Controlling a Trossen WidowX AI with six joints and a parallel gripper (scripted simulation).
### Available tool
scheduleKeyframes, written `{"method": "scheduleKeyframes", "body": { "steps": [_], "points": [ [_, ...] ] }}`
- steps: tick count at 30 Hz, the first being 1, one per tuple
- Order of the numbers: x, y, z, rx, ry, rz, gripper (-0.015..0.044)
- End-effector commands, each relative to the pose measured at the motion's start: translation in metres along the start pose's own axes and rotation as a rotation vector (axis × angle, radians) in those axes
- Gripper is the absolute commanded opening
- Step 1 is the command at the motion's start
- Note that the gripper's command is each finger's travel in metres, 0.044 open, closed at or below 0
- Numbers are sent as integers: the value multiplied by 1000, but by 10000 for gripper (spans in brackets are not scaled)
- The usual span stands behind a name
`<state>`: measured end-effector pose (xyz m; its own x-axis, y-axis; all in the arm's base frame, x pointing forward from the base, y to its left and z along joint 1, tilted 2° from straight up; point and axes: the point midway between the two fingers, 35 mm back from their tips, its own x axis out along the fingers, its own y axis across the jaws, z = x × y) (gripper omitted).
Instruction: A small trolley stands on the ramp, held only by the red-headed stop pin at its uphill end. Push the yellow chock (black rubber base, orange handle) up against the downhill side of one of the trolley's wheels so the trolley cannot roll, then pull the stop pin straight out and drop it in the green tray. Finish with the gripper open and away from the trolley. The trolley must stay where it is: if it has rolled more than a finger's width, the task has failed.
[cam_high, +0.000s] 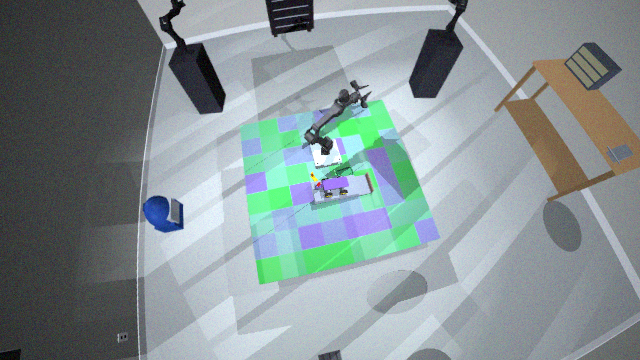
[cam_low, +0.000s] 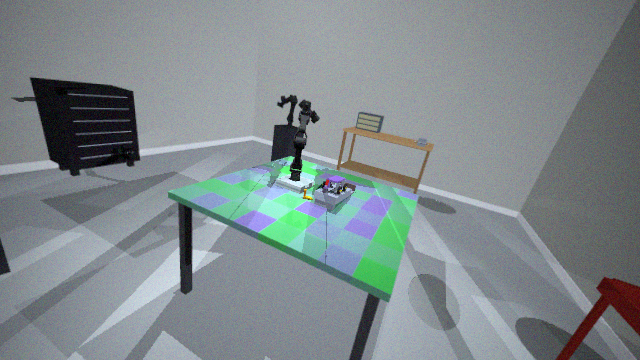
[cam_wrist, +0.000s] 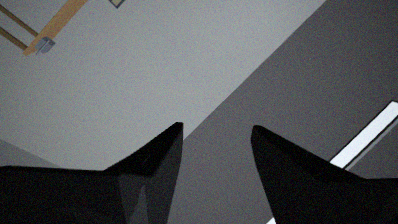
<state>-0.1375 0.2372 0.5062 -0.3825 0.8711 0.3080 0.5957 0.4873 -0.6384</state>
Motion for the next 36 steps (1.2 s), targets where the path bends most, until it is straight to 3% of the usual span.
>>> {"method": "scheduleKeyframes", "body": {
  "steps": [1,19,36],
  "points": [
    [6,27,-2,-49,3,91,190],
    [-4,164,-39,-155,53,555,190],
    [-76,277,-87,-108,143,987,190]
  ]
}}
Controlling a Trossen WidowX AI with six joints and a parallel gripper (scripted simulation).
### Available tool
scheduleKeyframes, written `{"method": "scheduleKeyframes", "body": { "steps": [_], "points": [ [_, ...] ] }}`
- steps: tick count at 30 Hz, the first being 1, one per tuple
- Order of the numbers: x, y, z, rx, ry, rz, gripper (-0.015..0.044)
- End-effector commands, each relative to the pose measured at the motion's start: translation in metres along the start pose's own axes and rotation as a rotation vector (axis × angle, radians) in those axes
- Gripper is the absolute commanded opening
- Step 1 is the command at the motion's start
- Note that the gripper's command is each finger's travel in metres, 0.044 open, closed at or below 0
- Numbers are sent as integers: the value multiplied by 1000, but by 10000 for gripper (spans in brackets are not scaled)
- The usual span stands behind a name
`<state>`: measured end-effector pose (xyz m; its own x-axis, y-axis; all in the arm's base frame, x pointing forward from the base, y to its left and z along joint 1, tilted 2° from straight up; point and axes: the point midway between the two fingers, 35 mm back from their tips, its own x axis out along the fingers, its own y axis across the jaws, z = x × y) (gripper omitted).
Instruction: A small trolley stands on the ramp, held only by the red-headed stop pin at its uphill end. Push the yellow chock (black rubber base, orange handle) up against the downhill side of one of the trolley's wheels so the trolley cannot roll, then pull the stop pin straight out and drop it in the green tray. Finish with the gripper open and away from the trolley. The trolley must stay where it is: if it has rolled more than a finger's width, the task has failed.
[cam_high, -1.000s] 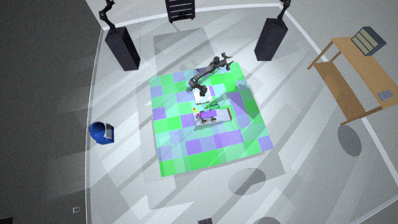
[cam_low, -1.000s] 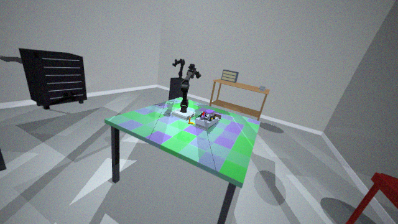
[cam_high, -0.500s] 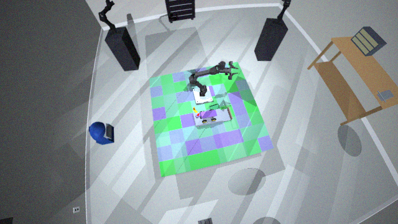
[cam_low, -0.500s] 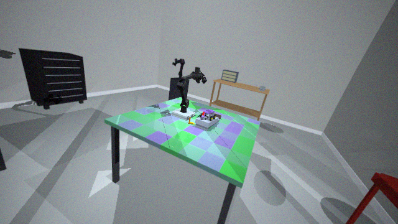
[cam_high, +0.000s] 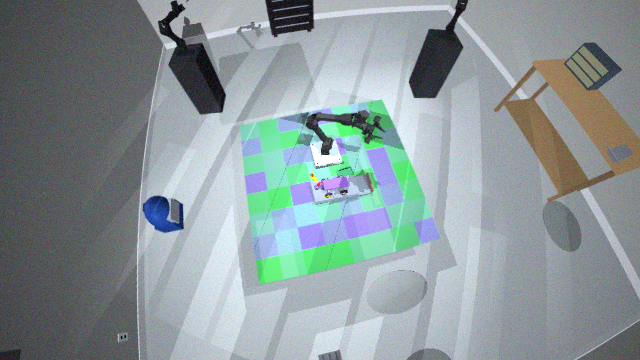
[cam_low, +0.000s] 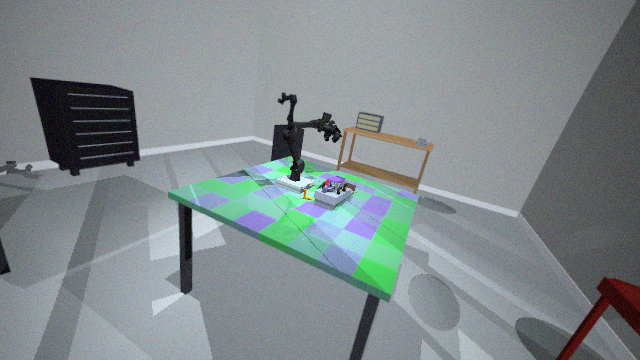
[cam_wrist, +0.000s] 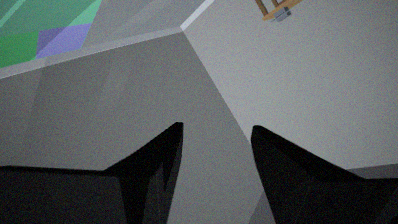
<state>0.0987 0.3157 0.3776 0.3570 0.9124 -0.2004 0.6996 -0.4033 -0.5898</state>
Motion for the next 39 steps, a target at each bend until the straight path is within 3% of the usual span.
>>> {"method": "scheduleKeyframes", "body": {
  "steps": [1,19,39],
  "points": [
    [6,30,-6,21,2,92,190],
    [-10,187,-32,144,15,576,190],
    [-111,332,-24,430,-12,1090,190]
  ]
}}
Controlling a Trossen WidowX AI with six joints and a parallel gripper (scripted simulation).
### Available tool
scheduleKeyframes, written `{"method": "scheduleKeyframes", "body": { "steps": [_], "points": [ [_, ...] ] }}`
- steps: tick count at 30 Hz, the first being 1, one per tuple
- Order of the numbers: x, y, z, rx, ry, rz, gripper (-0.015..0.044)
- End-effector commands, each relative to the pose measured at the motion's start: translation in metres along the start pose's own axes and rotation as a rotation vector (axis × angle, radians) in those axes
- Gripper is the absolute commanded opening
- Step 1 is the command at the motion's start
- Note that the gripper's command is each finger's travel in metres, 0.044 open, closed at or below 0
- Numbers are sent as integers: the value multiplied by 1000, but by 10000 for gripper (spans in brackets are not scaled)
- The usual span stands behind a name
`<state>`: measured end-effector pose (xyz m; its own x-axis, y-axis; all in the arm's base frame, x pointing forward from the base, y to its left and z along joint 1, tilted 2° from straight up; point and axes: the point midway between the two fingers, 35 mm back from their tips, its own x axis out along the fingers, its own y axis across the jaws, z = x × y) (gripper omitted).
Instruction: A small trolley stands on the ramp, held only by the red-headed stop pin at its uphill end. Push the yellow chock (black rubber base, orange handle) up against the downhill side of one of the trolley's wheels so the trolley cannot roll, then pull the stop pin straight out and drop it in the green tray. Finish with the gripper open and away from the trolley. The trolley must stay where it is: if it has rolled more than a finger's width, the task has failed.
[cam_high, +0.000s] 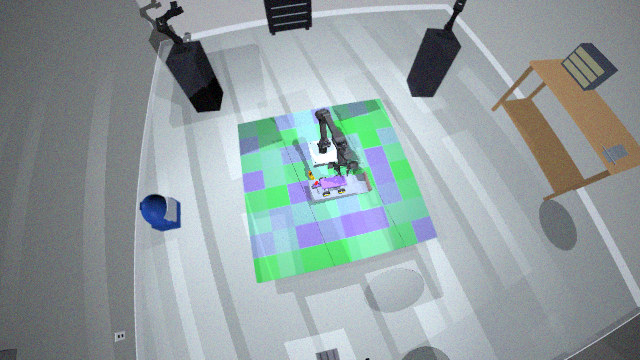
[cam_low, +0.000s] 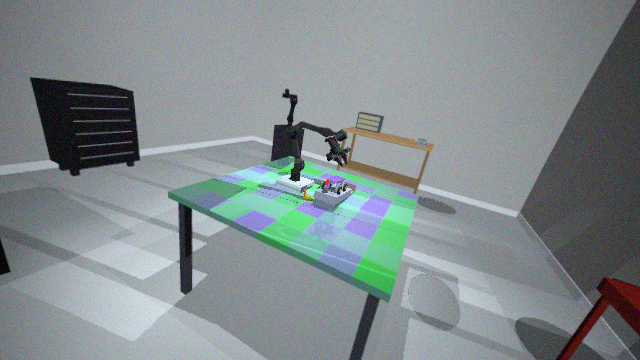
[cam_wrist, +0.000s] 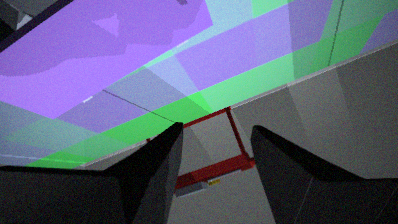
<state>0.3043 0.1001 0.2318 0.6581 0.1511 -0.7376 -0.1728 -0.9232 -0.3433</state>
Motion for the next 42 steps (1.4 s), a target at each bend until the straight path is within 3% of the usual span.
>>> {"method": "scheduleKeyframes", "body": {
  "steps": [1,18,29,35,42],
  "points": [
    [6,31,-5,54,-25,87,190],
    [3,160,2,397,-159,388,190],
    [-6,227,42,541,-353,520,190],
    [-16,255,71,627,-484,545,190],
    [-13,259,77,638,-498,545,190]
  ]
}}
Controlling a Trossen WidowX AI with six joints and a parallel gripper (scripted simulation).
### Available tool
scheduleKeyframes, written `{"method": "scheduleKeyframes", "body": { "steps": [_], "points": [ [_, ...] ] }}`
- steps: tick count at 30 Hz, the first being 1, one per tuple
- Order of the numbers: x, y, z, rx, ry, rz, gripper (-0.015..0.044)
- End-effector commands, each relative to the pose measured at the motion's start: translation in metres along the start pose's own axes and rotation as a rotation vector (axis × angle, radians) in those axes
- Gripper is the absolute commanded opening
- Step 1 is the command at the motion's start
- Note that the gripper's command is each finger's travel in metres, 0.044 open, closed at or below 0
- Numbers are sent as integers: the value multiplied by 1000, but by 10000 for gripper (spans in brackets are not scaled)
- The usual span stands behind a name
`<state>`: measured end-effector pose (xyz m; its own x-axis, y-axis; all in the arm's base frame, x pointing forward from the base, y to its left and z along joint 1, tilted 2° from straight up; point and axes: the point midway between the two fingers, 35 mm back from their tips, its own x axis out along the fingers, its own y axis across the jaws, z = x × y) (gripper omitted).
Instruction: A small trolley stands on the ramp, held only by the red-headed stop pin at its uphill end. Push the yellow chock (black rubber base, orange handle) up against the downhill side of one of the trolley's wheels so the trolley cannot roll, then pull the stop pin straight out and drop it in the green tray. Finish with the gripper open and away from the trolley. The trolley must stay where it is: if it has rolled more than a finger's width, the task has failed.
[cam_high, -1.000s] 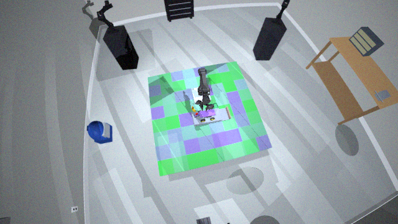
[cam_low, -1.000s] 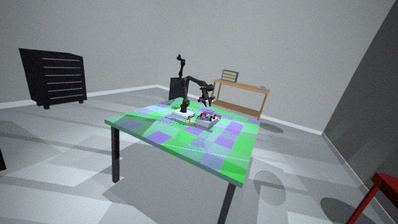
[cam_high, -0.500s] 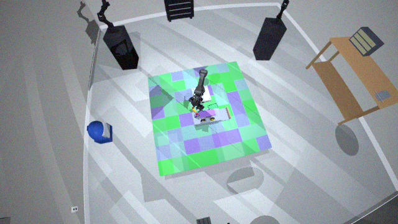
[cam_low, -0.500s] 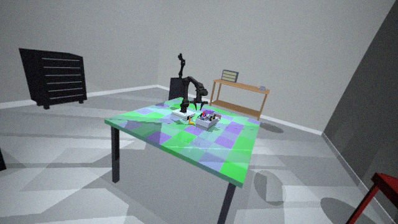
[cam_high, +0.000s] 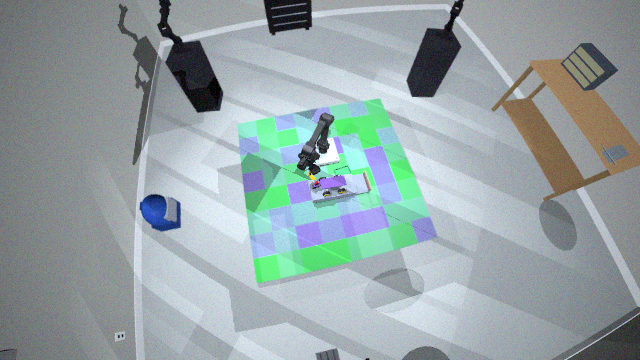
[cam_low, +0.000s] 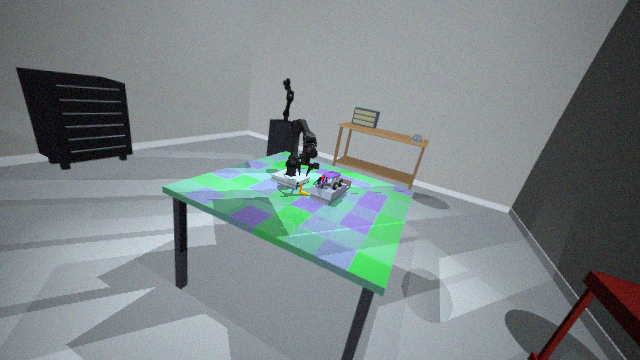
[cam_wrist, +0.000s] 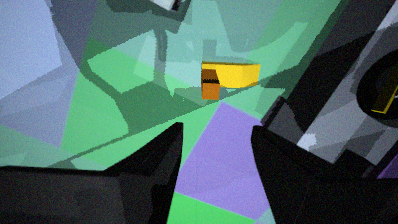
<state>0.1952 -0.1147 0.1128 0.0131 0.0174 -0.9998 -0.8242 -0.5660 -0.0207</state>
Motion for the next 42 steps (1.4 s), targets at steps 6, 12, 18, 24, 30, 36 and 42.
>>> {"method": "scheduleKeyframes", "body": {
  "steps": [6,12,18,24,30,36,42],
  "points": [
    [28,0,1,-3,-10,-3,190],
    [45,1,2,-3,-10,-3,190],
    [48,1,2,-3,-10,-3,190],
    [58,1,2,-3,-10,-3,190],
    [68,0,2,-3,-10,-3,190],
    [75,0,2,-3,-10,-3,190],
    [80,0,2,-3,-10,-3,190]
  ]
}}
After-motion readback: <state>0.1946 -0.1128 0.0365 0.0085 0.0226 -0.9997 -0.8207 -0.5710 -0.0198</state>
